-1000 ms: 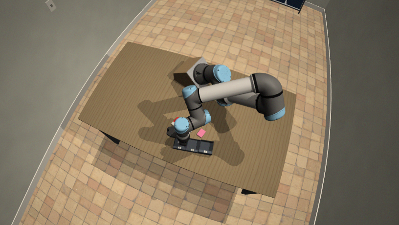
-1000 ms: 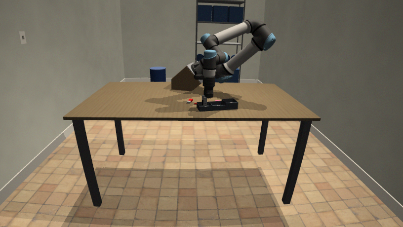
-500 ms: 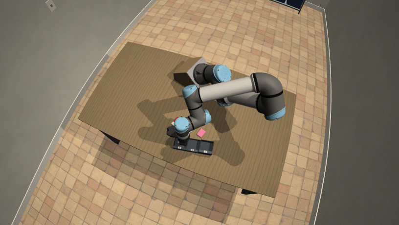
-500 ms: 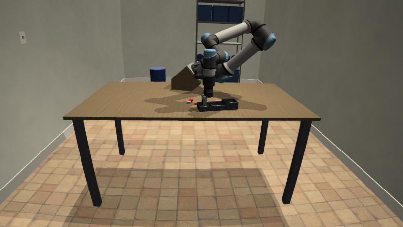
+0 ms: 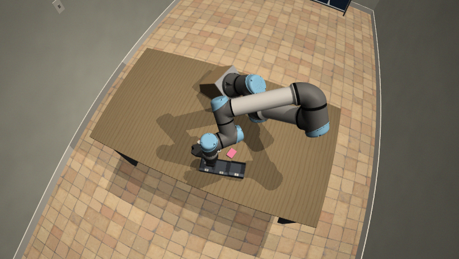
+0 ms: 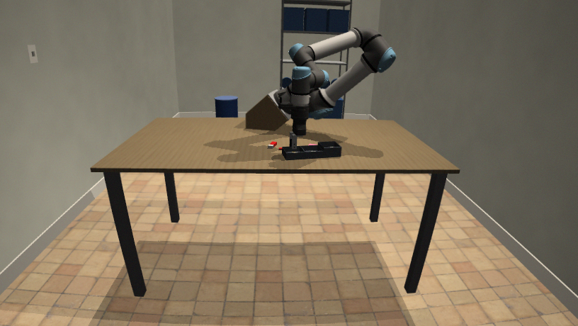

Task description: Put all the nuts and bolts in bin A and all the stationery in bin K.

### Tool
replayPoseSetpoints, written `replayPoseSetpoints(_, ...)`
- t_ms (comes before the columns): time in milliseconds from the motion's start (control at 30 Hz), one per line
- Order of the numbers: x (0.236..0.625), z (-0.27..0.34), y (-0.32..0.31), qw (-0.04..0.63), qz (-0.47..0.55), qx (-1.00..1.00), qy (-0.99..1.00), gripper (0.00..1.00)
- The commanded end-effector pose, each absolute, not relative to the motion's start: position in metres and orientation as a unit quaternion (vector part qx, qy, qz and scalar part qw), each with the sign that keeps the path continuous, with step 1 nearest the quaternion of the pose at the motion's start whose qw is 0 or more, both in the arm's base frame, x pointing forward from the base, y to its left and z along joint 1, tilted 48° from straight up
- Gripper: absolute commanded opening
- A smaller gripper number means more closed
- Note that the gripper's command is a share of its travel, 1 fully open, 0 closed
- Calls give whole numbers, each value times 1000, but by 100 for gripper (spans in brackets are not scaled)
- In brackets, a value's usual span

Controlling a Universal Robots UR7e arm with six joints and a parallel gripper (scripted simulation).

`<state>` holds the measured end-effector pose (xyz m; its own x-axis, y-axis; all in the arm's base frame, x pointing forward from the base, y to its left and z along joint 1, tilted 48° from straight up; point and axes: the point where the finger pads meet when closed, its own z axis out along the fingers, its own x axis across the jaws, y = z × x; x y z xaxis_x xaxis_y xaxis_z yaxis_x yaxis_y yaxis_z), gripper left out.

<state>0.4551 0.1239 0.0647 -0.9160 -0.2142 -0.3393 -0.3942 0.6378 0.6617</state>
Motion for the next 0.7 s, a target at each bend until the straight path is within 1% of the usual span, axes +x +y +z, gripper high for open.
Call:
replayPoseSetpoints(0, 455, 70, 118, 116, 390, -170, 898, 64)
replayPoseSetpoints(233, 453, 85, 101, 116, 390, -170, 898, 64)
replayPoseSetpoints(667, 453, 85, 101, 116, 390, -170, 898, 64)
